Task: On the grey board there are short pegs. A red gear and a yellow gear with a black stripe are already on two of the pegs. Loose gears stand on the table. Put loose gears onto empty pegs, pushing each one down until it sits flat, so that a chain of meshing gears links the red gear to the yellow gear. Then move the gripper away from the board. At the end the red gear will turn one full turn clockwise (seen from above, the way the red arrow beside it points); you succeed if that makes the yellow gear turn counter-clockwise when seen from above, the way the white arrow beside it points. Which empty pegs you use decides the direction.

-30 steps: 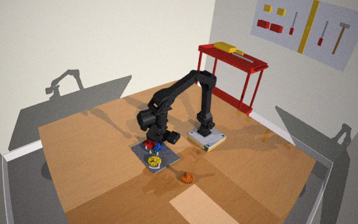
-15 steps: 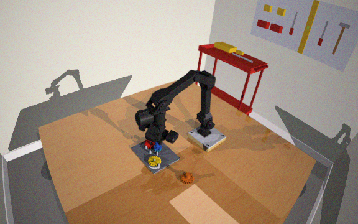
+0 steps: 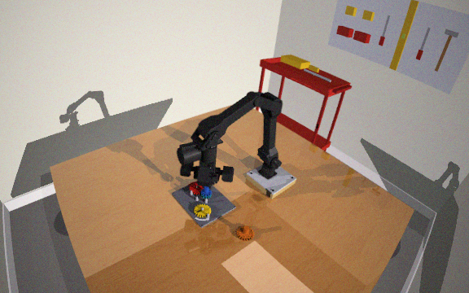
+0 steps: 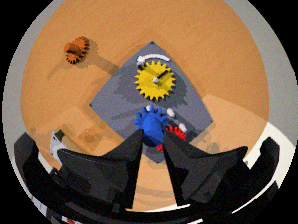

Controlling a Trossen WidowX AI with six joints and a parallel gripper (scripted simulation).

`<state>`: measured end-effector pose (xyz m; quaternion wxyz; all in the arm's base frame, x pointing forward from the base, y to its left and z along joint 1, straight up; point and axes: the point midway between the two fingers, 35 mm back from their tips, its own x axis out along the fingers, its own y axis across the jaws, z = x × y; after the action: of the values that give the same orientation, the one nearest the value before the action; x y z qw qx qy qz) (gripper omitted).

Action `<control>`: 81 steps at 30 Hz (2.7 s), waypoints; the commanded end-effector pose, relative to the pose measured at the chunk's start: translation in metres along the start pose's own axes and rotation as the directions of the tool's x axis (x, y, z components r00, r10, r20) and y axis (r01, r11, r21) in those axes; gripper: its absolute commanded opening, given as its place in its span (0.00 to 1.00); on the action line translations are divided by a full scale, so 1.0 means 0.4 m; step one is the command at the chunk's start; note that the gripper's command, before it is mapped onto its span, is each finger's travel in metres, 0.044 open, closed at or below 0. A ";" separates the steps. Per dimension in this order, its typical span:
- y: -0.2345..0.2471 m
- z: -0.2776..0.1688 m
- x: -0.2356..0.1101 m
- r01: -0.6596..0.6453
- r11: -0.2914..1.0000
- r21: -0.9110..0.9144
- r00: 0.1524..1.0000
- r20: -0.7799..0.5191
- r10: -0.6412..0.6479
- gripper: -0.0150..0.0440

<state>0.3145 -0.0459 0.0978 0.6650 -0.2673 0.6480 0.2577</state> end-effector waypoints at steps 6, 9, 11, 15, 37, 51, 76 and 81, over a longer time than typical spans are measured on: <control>0.001 0.000 0.000 -0.002 0.998 -0.061 1.000 0.001 0.003 0.25; 0.001 0.000 0.002 -0.002 0.996 -0.085 1.000 0.001 0.003 0.25; 0.001 0.001 0.005 -0.002 0.993 -0.117 1.000 0.001 0.003 0.25; 0.001 0.001 0.018 -0.002 0.976 -0.216 1.000 0.001 0.003 0.25; 0.001 0.001 0.095 -0.003 0.994 -0.111 1.000 0.001 0.003 0.25; 0.000 -0.001 0.114 -0.003 0.995 0.103 1.000 0.001 0.003 0.25; 0.000 0.000 0.122 -0.002 0.947 -0.322 1.000 0.000 0.003 0.25; 0.001 0.001 0.124 -0.002 0.976 -0.217 1.000 0.001 0.003 0.25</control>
<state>0.3158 -0.0457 0.0492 0.6221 -0.3551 0.6064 0.3453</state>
